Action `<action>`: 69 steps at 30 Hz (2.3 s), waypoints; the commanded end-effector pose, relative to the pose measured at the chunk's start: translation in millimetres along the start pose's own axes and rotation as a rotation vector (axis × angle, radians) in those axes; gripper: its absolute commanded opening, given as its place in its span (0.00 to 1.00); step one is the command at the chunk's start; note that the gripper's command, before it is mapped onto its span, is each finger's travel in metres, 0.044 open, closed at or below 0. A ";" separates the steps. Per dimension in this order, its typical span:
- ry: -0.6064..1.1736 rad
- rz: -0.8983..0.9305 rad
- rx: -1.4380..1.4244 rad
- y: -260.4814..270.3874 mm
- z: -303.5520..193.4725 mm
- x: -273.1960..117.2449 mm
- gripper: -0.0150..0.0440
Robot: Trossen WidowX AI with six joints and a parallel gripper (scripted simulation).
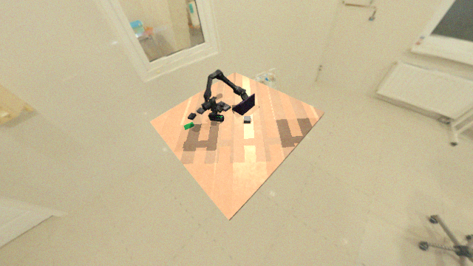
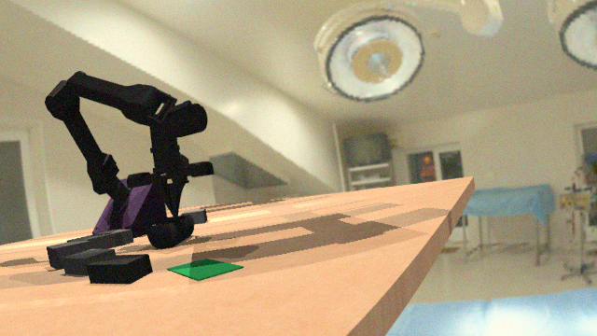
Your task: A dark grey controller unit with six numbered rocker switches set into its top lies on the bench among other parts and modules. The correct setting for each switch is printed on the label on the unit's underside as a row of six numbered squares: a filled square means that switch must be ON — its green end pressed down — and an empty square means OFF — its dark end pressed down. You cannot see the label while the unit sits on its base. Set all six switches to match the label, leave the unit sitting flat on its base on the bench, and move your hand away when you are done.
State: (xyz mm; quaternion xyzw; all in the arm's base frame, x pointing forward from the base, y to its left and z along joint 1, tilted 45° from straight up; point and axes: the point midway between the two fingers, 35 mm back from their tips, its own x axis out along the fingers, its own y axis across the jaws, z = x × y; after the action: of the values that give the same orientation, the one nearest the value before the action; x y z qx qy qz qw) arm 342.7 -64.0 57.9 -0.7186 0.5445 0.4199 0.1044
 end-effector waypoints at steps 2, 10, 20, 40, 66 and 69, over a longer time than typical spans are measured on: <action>0.005 0.006 -0.009 0.8 1.1 6.7 0.25; 0.005 0.006 -0.009 0.9 1.1 13.4 0.25; 0.005 0.006 -0.009 0.9 1.1 13.4 0.25; 0.004 0.005 -0.012 -0.3 -31.6 -31.6 0.25; 0.006 0.006 -0.013 0.1 -38.6 0.9 0.25; 0.006 0.006 -0.013 0.4 -38.6 5.3 0.25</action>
State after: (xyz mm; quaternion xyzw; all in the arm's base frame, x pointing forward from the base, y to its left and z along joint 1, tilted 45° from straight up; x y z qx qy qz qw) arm 362.3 -87.9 83.2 -0.7193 0.5440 0.4199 0.1021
